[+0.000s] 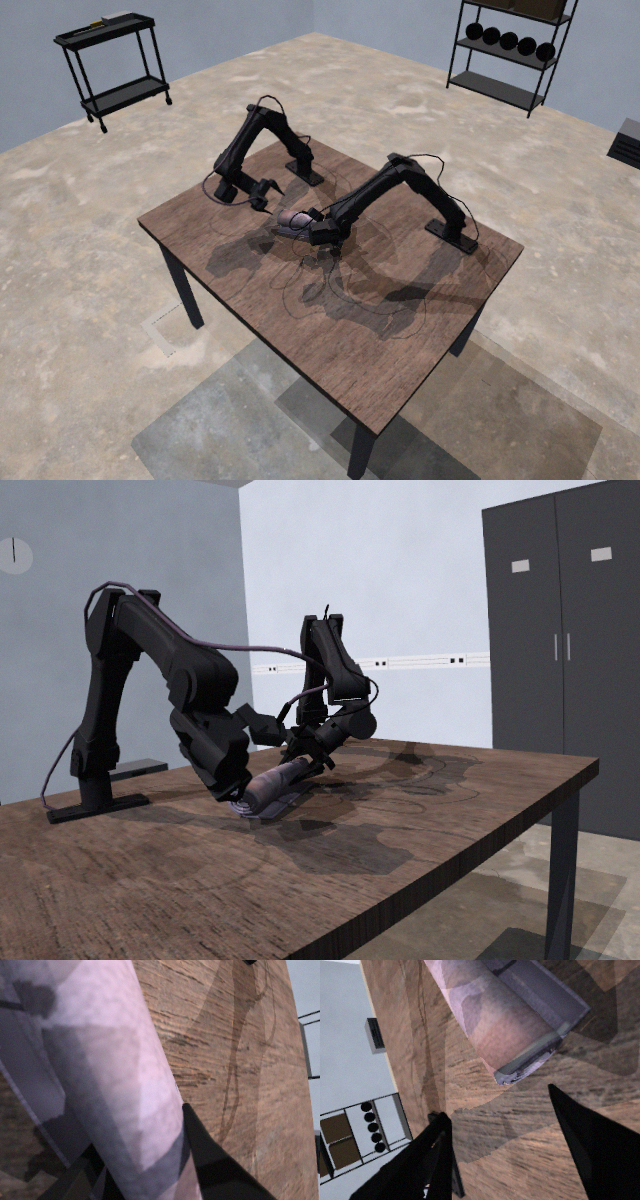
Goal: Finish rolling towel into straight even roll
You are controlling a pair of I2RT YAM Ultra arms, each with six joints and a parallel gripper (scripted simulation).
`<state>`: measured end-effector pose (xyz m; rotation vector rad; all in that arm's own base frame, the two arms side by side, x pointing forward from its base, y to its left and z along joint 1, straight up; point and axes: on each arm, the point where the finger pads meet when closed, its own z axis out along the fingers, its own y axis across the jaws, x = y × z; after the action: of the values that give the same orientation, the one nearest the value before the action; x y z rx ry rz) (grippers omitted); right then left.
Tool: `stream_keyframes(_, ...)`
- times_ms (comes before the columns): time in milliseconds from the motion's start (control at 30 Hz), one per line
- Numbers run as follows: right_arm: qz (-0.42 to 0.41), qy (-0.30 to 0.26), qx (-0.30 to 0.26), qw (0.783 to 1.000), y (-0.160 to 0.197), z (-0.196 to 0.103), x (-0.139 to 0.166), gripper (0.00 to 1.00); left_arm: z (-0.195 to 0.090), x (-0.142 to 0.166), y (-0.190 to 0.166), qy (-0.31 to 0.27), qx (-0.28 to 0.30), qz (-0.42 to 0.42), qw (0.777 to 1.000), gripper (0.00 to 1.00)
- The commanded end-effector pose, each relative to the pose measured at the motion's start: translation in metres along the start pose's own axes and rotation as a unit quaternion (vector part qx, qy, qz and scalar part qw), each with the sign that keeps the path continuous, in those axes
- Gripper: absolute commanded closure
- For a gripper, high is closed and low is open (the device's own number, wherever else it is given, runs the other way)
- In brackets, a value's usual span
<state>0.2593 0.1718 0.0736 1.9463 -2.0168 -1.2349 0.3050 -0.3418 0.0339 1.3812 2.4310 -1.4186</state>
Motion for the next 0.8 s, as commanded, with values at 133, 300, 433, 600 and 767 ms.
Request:
stream_keyframes(133, -0.014, 0.018, -0.089, 0.996, -0.001, -0.012, -0.010, 0.15, -0.006, -0.007, -0.002, -0.011, 0.012, 0.008, 1.000, 0.56)
stream_keyframes(300, -0.014, 0.018, -0.089, 0.996, -0.001, -0.012, -0.010, 0.15, -0.008, -0.008, -0.005, -0.011, 0.012, 0.008, 1.000, 0.42)
stream_keyframes(433, -0.014, 0.018, -0.089, 0.996, -0.001, -0.012, -0.010, 0.15, -0.011, -0.010, -0.008, -0.011, 0.012, 0.008, 1.000, 0.30)
stream_keyframes(600, -0.014, 0.018, -0.089, 0.996, -0.001, -0.012, -0.010, 0.15, -0.013, -0.011, -0.010, -0.011, 0.012, 0.008, 1.000, 0.15)
stream_keyframes(767, -0.014, 0.018, -0.089, 0.996, -0.001, -0.012, -0.010, 0.15, -0.018, -0.011, -0.010, -0.011, 0.012, 0.008, 1.000, 0.15)
